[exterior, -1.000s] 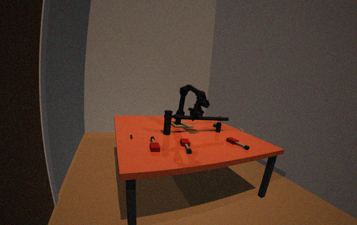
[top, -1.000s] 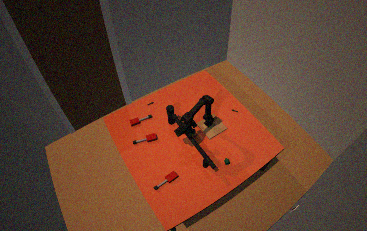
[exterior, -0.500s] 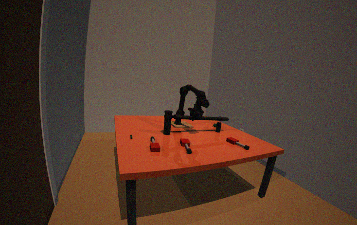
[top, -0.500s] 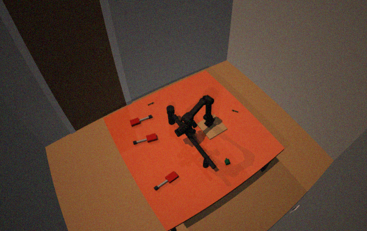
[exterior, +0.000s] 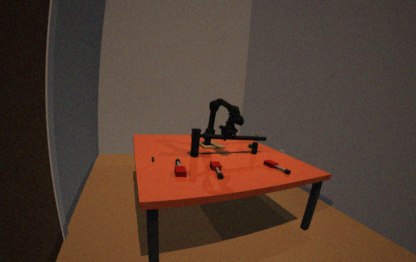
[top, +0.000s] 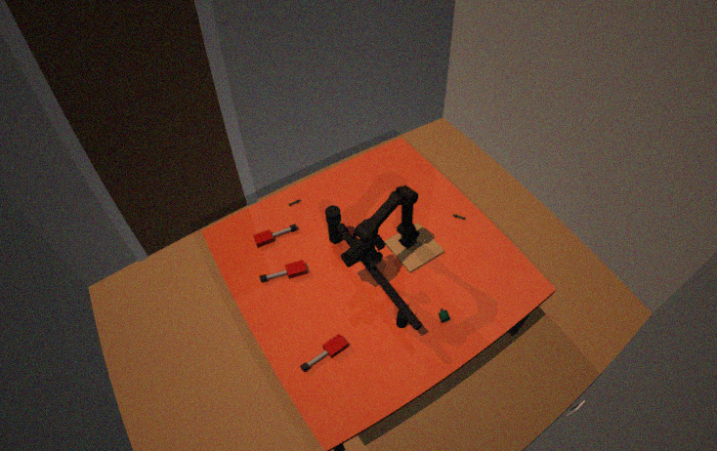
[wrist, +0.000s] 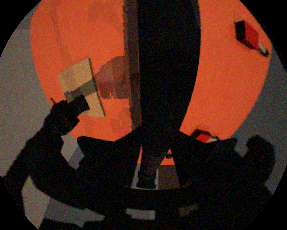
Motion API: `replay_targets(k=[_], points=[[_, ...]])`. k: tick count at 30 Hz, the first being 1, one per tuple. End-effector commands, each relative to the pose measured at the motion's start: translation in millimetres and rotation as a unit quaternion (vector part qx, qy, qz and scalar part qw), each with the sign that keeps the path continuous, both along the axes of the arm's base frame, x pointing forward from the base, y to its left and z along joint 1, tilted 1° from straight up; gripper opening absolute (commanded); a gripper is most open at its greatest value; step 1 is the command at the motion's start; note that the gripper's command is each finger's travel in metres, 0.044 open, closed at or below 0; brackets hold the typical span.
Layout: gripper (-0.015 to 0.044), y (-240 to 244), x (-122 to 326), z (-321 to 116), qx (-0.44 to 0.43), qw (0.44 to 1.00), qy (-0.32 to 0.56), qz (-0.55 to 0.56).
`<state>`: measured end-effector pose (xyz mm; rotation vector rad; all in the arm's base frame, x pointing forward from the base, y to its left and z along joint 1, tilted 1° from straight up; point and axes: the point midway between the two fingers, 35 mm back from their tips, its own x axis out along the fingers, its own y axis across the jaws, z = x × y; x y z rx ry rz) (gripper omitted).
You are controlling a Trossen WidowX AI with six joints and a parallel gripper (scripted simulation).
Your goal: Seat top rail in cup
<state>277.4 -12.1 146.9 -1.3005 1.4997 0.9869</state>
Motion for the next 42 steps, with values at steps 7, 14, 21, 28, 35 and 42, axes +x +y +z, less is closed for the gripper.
replay_targets(k=[7,14,21,28,35,42], points=[[0.0000,-0.8,-0.1,0.6,-0.001,1.000,-0.001,0.000],[0.0000,0.0,0.0,0.0,0.000,1.000,0.000,0.000],[0.0000,-0.9,0.0,0.5,-0.001,1.000,0.000,0.000],[0.0000,-2.2,-0.1,1.1,-0.002,1.000,0.000,0.000],[0.0000,-3.5,-0.1,1.8,-0.003,1.000,0.000,0.000],[0.0000,-4.8,-0.2,2.4,-0.004,1.000,0.000,0.001]])
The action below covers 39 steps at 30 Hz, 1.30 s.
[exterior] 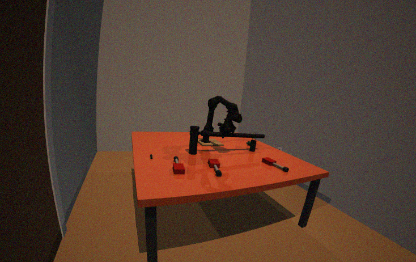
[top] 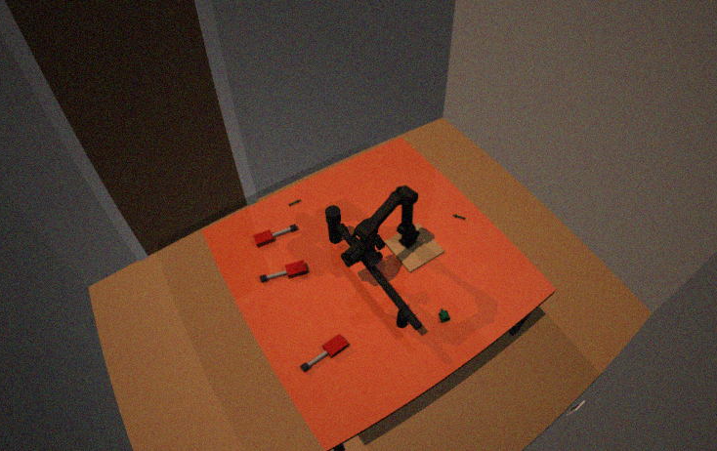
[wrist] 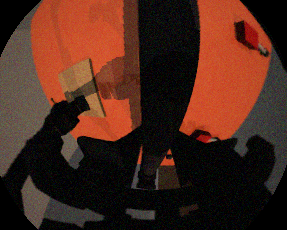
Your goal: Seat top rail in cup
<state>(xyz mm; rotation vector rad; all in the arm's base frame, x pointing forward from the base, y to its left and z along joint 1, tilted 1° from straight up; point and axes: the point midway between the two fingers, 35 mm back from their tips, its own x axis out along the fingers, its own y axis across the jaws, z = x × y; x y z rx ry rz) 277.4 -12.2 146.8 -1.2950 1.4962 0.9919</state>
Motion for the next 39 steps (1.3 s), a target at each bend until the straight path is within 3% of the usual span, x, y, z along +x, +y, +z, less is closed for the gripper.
replay_targets(k=[1,39], points=[[0.0000,-4.9,-0.2,2.5,-0.007,1.000,0.000,0.001],[0.0000,-1.8,0.0,0.8,0.006,1.000,0.001,0.001]])
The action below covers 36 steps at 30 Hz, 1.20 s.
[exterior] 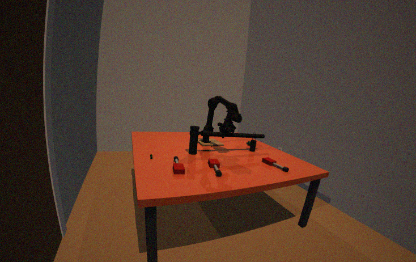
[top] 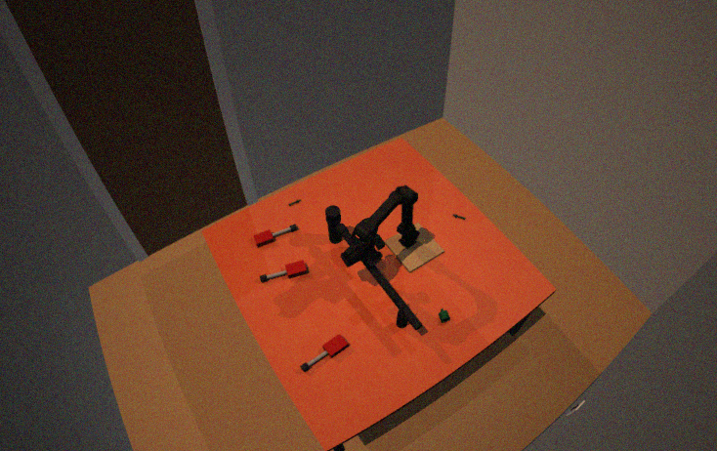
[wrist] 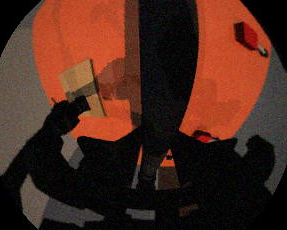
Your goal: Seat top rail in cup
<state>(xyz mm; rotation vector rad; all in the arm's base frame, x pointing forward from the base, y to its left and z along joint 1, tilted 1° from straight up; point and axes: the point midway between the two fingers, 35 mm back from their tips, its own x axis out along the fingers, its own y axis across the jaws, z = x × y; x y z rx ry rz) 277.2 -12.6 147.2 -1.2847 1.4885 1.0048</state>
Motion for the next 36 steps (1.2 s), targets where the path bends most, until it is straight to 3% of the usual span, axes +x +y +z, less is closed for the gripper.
replay_targets(k=[1,36], points=[[0.0000,-2.2,0.1,0.5,-0.001,1.000,-0.001,0.000],[0.0000,-32.3,-2.6,7.0,-0.002,1.000,-0.001,0.000]])
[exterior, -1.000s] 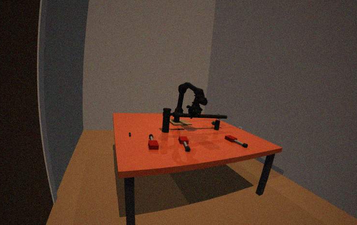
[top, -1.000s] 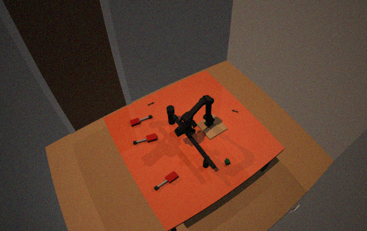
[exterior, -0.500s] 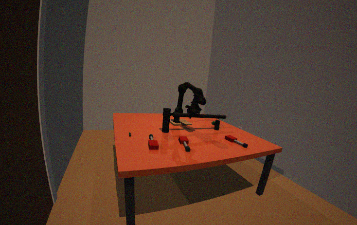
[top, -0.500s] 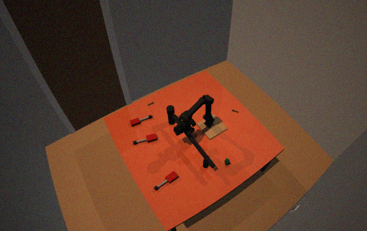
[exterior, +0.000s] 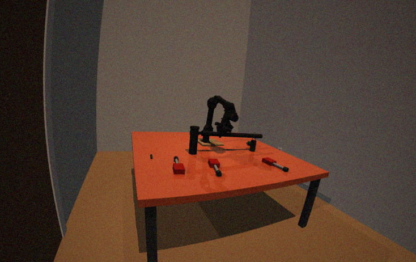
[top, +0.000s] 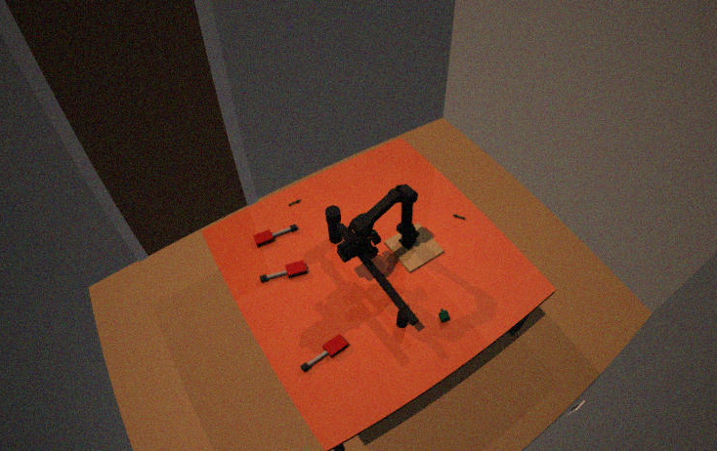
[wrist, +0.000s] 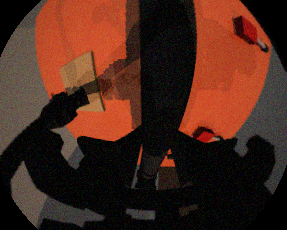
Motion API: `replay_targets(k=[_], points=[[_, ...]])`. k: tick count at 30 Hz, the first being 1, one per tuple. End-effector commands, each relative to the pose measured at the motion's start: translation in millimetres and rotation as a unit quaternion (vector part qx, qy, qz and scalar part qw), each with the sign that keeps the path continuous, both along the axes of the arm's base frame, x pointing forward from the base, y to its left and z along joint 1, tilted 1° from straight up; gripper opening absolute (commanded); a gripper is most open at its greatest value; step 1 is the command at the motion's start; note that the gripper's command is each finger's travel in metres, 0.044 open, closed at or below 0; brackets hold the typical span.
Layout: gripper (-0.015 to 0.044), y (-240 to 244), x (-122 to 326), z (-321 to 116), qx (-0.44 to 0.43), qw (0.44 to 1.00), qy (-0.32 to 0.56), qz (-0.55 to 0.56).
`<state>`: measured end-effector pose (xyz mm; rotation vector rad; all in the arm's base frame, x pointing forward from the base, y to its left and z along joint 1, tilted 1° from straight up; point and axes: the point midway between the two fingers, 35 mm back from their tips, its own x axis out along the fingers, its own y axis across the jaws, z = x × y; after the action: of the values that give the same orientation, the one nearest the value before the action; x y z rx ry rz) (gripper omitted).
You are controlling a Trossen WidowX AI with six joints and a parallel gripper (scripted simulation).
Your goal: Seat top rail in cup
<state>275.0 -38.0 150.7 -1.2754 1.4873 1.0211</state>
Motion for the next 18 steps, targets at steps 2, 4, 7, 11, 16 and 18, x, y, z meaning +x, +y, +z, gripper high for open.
replay_targets(k=[2,4,7,11,16,18], points=[[0.0000,-8.6,-0.7,3.4,-0.008,1.000,-0.006,-0.001],[0.0000,-10.3,-1.2,3.1,-0.008,1.000,-0.006,-0.001],[0.0000,-12.7,-2.0,3.2,-0.008,1.000,-0.005,-0.001],[0.0000,-8.1,-1.2,-0.2,-0.001,1.000,0.000,0.000],[0.0000,-8.1,-1.2,-0.2,-0.001,1.000,0.000,0.000],[0.0000,-8.1,-1.2,-0.2,-0.001,1.000,0.000,0.000]])
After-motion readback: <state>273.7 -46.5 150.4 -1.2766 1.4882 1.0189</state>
